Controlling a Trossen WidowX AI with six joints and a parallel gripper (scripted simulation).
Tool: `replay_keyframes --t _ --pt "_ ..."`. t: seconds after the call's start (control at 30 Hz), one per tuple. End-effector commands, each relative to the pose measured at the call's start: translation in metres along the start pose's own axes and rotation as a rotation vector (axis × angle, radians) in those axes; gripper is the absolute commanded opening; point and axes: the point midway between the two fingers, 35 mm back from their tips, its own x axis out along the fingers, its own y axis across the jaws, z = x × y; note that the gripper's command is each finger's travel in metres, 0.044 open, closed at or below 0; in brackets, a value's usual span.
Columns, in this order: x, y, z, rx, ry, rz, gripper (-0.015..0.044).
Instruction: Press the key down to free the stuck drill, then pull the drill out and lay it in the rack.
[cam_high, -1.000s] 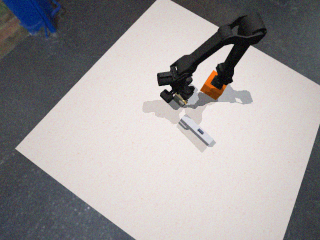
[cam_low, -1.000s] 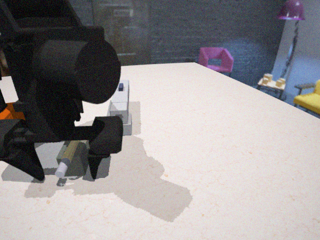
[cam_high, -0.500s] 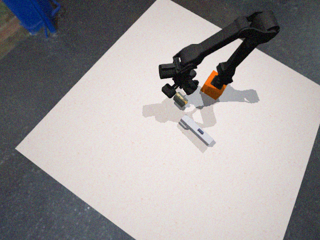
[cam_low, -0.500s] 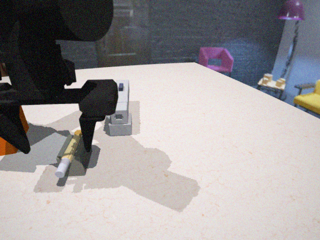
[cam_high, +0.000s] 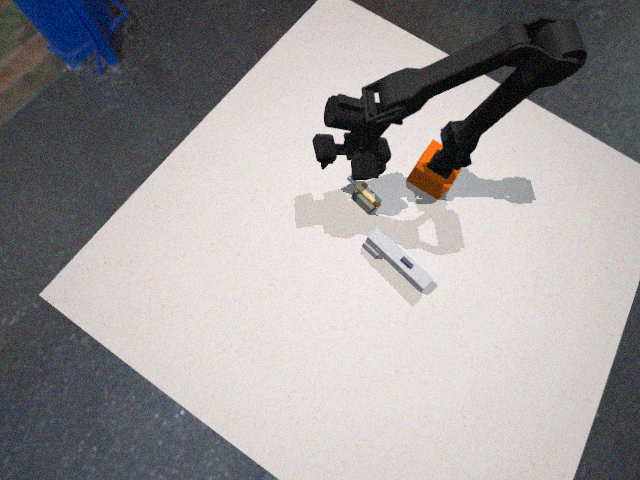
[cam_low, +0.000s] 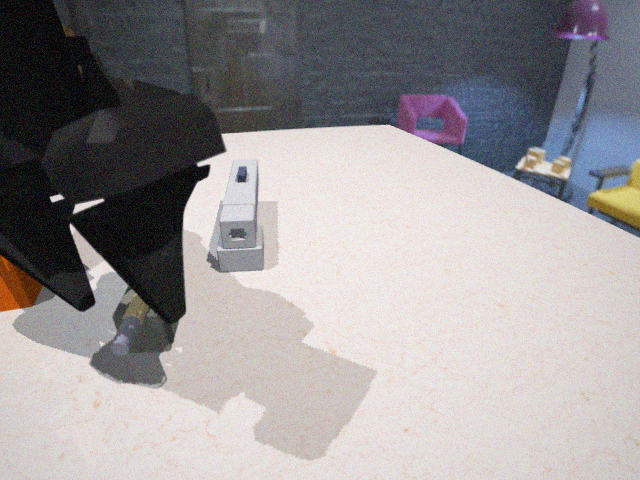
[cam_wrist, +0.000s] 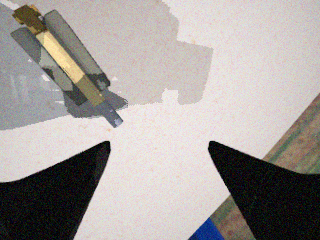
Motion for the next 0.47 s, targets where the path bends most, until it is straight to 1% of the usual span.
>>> replay_keyframes --t 0.0,0.13,0.43 --pt "-0.027 -0.041 -0.036 0.639 -0.057 -0.373 0.0440" --pt "-0.058 -0.062 -0.063 1.031 -0.190 -0.625 0.0440" --pt "-0.105 -0.074 -0.092 1.404 -0.442 -0.892 0.0440"
